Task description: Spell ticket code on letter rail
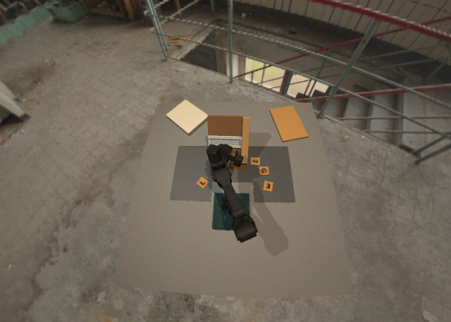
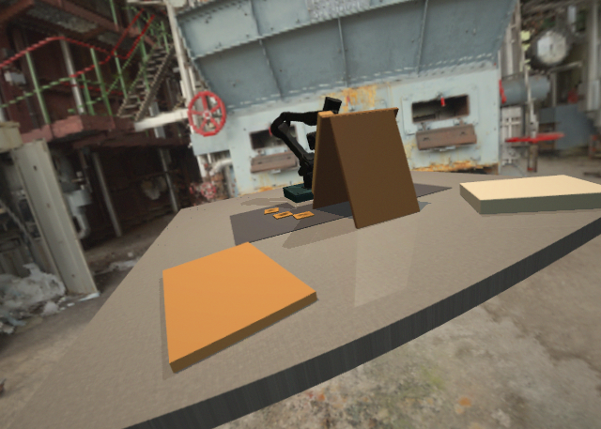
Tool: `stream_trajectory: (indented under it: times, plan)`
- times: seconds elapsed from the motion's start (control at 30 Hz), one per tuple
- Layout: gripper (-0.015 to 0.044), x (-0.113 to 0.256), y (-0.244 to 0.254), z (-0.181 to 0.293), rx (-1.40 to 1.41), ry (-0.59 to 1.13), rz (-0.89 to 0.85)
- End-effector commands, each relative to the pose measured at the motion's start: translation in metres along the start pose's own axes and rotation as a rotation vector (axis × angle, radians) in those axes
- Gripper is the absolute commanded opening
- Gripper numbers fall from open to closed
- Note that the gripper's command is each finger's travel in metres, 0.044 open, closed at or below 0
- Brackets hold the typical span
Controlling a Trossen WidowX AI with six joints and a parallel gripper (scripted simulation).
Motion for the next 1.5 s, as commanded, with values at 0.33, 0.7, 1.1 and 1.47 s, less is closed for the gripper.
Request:
stream_trajectory:
  times: [0.33,0.7,1.1,1.47]
  plan:
    - [0.044,0.046,0.006,0.089,0.383,0.101,-0.211]
    - [0.044,0.046,0.006,0.089,0.383,0.101,-0.211]
    - [0.044,0.047,-0.004,0.014,1.117,0.272,-0.387]
    - [0.044,0.057,-0.019,-0.051,1.534,0.177,-0.631]
Point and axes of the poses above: the point midway between the two fingers, 35 mm back from their tips, its own x axis back along the fingers, its own y axis across the jaws, z = x × y, the point moved 3 cm from there along x, back along the fingers, and after that the axes turned 2 degrees about x, right-handed, at the moved point
